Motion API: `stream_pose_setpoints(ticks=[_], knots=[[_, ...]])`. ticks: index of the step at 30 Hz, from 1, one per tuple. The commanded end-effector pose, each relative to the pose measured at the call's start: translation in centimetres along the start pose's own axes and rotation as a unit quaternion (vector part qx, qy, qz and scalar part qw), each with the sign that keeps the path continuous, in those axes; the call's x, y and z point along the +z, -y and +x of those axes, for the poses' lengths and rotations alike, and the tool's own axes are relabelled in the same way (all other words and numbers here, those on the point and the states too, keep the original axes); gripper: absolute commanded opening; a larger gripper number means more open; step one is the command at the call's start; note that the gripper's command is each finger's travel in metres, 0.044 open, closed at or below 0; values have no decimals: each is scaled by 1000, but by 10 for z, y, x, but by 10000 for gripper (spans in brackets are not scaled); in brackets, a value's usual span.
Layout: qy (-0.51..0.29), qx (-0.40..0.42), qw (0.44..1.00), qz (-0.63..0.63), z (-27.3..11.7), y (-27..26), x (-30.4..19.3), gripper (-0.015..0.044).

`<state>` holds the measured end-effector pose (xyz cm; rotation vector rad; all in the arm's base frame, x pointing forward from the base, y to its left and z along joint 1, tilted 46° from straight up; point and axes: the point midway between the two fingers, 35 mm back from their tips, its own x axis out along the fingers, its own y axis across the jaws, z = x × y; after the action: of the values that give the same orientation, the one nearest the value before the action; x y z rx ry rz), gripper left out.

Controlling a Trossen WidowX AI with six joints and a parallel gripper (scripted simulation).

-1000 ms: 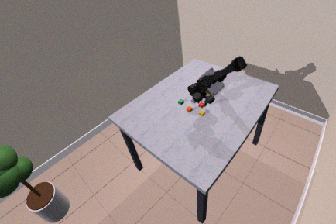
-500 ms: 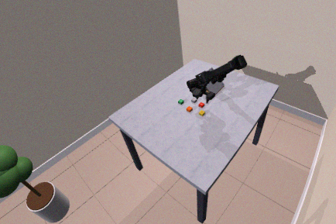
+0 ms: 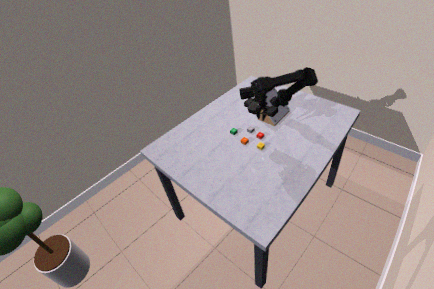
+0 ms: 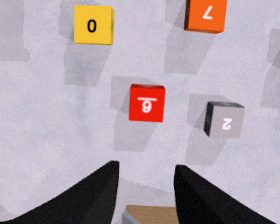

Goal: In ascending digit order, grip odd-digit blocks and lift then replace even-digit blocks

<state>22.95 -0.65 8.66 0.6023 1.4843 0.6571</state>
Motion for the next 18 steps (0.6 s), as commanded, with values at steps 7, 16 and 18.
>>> stream_pose_setpoints(ticks=[7,16,18], knots=[[2,-3,1000,-4,-7,19,39,120],[3,-4,1000,-5,-4,49,87,120],[3,-4,1000,-5,-2,49,87,146]])
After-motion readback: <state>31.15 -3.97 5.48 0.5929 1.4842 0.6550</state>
